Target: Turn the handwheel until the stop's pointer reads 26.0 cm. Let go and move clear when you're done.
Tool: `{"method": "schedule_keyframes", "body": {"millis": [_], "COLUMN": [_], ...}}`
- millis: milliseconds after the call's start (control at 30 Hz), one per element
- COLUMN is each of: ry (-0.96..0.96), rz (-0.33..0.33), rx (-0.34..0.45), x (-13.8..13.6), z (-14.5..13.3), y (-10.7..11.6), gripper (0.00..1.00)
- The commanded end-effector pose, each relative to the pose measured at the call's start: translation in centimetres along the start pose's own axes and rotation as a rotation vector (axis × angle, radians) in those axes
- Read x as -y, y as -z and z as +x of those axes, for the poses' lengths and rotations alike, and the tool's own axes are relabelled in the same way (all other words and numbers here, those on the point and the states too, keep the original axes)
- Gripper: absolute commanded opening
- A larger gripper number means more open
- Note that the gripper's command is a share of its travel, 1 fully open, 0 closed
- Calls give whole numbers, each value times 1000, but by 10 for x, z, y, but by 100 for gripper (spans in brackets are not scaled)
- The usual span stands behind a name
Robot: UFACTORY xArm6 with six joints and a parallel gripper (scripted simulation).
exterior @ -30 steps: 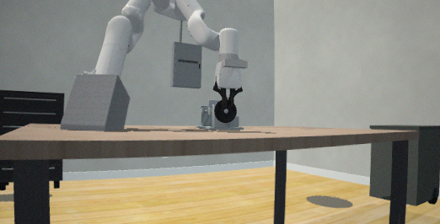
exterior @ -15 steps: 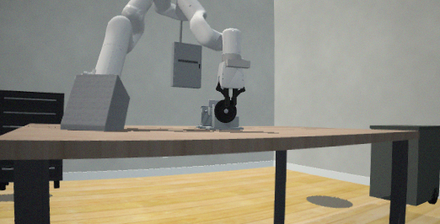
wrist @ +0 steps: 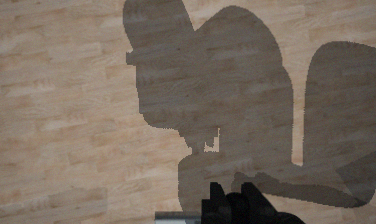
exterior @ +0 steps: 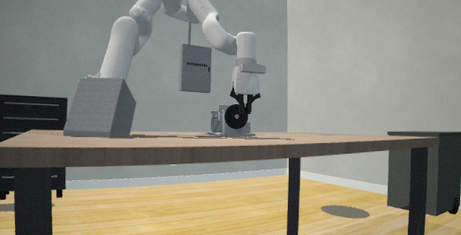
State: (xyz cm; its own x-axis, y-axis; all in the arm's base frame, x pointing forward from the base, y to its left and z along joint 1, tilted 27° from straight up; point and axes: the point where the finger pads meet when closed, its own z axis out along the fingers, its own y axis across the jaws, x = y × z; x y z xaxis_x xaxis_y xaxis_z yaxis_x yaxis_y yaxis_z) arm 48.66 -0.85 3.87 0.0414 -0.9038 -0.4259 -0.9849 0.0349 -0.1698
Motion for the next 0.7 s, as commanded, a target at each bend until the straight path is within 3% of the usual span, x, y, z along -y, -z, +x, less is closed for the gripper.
{"method": "schedule_keyframes", "body": {"millis": [0,667], "ry": [0,0], "rz": [0,0], "rx": [0,0], "x": [3,15], "z": [0,0], "y": [-2,-31], "gripper": [6,6]}}
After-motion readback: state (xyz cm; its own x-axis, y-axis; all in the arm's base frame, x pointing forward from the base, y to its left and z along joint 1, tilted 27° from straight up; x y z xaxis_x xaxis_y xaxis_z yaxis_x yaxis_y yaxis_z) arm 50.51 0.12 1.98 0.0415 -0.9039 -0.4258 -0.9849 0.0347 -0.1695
